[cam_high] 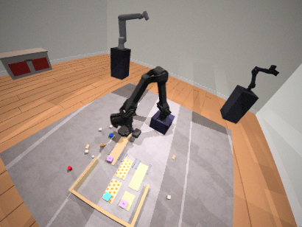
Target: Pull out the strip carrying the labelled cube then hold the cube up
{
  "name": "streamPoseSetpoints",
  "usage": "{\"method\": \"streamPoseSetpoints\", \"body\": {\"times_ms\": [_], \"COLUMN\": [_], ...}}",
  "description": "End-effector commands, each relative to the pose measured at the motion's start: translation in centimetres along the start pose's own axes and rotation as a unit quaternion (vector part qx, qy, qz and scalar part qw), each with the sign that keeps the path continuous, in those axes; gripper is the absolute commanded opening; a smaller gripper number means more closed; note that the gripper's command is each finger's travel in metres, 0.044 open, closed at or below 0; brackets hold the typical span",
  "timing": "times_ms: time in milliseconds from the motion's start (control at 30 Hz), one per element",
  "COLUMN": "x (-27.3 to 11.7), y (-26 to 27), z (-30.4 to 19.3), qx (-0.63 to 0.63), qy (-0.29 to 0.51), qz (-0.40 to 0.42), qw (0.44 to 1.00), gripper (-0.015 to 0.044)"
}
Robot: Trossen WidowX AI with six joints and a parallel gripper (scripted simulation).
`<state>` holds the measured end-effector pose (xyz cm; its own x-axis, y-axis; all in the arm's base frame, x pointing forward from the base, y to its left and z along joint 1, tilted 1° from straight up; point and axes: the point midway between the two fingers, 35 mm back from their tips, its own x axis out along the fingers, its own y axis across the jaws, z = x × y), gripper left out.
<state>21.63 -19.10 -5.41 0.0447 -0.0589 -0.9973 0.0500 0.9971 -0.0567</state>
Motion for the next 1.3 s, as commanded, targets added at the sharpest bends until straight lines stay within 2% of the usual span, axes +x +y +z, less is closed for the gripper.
{"method": "streamPoseSetpoints", "body": {"times_ms": [0, 967, 1133, 1267], "x": [0.6, 0.6, -4.0, -4.3], "y": [0.5, 0.5, -0.1, -0.1], "z": [-1.1, -1.1, 0.0, 0.0], "qx": [0.000, 0.000, 0.000, 0.000], "qy": [0.015, 0.015, 0.014, 0.015], "qz": [0.008, 0.008, 0.007, 0.007], "qw": [1.000, 1.000, 1.000, 1.000], "gripper": [0.0000, 0.0000, 0.0000, 0.0000]}}
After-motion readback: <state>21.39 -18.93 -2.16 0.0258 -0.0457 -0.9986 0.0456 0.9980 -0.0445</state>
